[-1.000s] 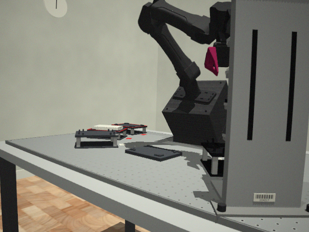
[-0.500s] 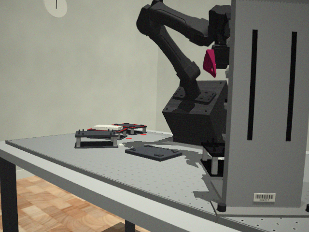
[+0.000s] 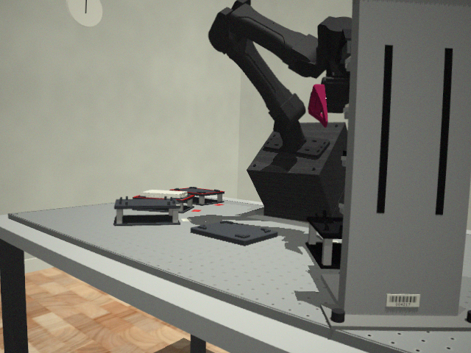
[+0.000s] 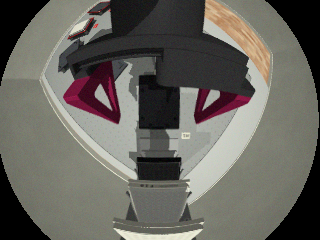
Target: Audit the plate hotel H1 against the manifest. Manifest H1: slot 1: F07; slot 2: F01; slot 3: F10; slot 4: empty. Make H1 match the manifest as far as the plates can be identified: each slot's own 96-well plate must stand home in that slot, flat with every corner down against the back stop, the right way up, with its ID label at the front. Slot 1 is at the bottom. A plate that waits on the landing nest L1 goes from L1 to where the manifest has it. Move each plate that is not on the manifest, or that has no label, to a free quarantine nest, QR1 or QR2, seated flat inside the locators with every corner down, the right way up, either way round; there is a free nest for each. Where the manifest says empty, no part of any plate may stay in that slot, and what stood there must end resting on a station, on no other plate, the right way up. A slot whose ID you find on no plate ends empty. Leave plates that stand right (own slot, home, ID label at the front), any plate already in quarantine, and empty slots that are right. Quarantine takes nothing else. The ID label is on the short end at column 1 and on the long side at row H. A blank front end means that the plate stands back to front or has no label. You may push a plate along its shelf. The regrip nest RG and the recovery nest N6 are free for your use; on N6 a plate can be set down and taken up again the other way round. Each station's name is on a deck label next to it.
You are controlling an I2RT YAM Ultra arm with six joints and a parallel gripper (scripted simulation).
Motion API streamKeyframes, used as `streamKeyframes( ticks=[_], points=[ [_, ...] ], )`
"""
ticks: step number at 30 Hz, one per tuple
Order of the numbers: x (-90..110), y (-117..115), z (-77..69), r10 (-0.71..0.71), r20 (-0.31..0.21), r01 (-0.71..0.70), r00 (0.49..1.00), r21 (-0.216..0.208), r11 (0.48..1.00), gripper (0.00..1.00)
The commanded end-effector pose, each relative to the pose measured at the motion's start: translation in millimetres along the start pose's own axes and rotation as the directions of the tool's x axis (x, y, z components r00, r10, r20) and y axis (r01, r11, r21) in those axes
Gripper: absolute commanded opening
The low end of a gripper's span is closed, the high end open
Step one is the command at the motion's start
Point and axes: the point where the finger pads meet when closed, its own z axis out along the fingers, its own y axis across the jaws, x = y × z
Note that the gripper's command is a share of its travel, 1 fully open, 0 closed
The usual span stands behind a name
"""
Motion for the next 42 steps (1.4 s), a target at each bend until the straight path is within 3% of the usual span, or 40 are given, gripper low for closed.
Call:
streamKeyframes(
  ticks=[1,32,42],
  points=[
    [-5,1,1.4,0.017,0.022,-0.017,1.0,-0.012,1.0,1.0],
    [28,2,32.3,0.016,0.023,-0.016,1.0,-0.012,1.0,1.0],
    [20,2,43.2,0.016,0.024,-0.016,1.0,-0.012,1.0,1.0]
  ],
)
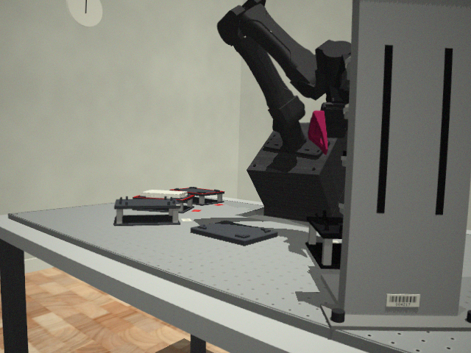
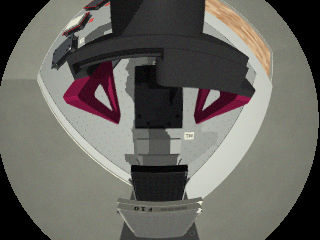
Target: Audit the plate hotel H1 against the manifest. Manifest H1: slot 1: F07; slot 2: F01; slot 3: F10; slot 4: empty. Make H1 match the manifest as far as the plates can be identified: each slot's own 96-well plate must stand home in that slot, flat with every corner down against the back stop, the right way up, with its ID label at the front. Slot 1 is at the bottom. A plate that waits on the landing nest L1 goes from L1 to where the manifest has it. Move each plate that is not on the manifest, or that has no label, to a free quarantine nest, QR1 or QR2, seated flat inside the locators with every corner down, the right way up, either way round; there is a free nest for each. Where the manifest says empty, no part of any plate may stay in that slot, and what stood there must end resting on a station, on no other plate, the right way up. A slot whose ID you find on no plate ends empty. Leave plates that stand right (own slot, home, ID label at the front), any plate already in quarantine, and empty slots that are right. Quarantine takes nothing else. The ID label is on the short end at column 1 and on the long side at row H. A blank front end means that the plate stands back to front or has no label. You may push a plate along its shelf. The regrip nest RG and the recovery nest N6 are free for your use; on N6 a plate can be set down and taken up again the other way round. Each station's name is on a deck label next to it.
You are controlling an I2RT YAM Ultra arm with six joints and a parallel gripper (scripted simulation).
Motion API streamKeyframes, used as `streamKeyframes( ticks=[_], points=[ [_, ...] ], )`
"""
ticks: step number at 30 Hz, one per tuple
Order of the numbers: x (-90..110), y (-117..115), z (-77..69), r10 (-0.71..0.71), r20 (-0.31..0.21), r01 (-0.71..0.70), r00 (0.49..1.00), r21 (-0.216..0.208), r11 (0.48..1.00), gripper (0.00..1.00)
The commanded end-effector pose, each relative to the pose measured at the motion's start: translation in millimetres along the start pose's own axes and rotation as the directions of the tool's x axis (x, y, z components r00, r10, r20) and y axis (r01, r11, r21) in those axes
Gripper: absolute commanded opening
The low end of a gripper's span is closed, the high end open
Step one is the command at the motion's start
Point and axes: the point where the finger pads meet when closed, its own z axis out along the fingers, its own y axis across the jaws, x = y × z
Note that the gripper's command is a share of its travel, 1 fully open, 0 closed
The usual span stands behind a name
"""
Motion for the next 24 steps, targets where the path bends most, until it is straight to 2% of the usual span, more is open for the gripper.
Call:
streamKeyframes(
  ticks=[1,10,24],
  points=[
    [-7,2,2.2,0.005,0.012,-0.005,1.0,-0.01,1.0,1.0],
    [-15,2,14.6,0.005,0.013,-0.005,1.0,-0.01,1.0,1.0],
    [-15,2,14.9,0.005,0.013,-0.005,1.0,-0.01,1.0,1.0]
  ],
)
